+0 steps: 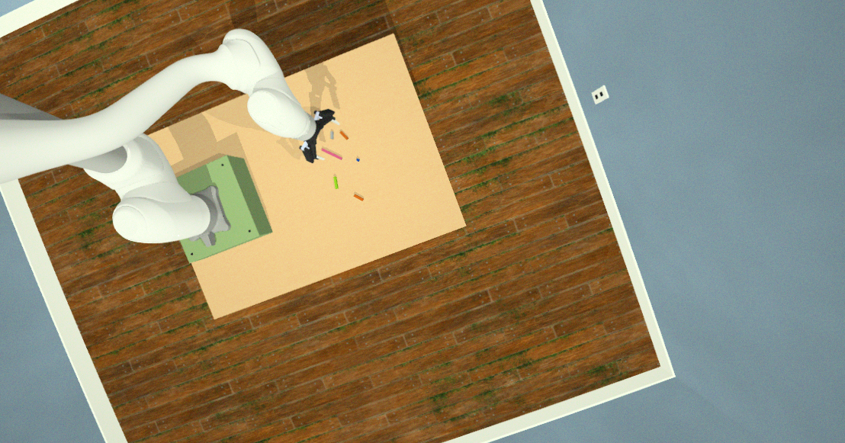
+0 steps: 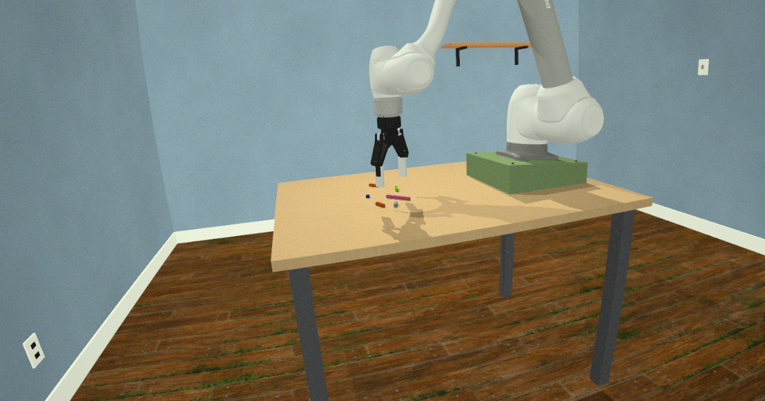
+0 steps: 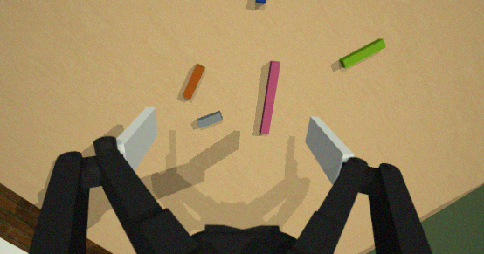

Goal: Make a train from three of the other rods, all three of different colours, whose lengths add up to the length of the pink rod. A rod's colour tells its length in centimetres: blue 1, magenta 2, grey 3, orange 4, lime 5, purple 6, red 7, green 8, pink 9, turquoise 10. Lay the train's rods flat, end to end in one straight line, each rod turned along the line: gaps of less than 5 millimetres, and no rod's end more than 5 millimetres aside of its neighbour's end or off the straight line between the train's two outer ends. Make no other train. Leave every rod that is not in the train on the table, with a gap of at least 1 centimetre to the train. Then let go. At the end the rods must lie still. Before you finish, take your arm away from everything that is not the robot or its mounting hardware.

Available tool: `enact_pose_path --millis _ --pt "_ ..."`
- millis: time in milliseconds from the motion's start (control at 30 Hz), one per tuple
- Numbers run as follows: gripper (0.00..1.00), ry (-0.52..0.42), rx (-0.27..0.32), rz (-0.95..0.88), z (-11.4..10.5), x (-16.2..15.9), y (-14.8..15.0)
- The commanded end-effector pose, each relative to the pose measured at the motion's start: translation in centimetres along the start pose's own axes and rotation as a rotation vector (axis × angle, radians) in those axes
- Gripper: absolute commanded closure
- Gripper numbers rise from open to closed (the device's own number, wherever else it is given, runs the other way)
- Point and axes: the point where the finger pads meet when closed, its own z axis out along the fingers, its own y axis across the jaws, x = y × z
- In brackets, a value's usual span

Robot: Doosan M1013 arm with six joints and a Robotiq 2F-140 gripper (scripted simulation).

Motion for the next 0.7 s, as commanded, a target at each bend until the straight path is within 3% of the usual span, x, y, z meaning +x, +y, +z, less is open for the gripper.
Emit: enact_pose_path --millis 0,300,600,667 --pt "0.0 -0.008 -0.004 -0.002 0.2 -0.3 0.3" --pt "0.0 -0.008 -0.004 -0.014 0.2 -0.2 0.3" --pt "0.0 -0.009 -0.002 -0.403 0.2 2.6 0.2" --pt "0.0 -0.009 -0.002 -0.403 0.2 2.6 0.2"
